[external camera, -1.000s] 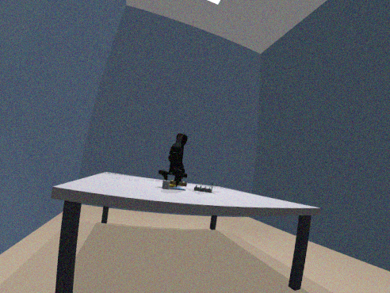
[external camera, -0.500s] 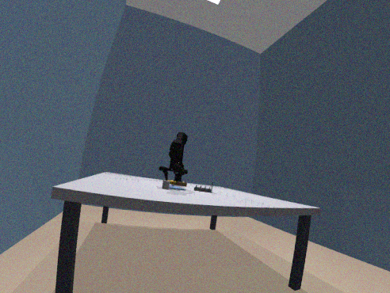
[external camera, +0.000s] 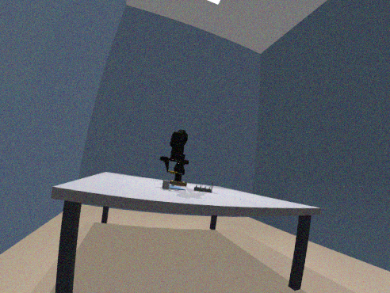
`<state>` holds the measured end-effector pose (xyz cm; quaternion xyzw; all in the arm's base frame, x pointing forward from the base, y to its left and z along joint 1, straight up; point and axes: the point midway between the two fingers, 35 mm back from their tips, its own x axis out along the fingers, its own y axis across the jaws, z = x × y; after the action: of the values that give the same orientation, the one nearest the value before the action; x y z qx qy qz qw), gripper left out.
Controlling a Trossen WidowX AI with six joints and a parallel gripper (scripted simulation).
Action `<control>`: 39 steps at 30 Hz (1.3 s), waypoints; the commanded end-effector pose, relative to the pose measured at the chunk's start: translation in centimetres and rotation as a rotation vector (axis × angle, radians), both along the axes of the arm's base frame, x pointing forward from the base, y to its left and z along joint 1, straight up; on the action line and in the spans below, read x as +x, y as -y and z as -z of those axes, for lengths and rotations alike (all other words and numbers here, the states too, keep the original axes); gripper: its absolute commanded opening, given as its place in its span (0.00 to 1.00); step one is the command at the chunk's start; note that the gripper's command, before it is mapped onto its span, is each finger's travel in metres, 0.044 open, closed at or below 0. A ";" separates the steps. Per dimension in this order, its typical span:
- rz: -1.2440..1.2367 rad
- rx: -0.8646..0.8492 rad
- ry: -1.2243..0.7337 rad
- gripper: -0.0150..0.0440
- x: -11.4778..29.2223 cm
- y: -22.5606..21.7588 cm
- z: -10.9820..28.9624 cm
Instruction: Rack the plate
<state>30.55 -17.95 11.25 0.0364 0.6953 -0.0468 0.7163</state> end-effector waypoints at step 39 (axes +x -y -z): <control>0.482 0.026 0.003 0.25 -4.2 -15.5 -7.3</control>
<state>28.16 -5.40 18.95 0.1714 0.6771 -0.1703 0.6951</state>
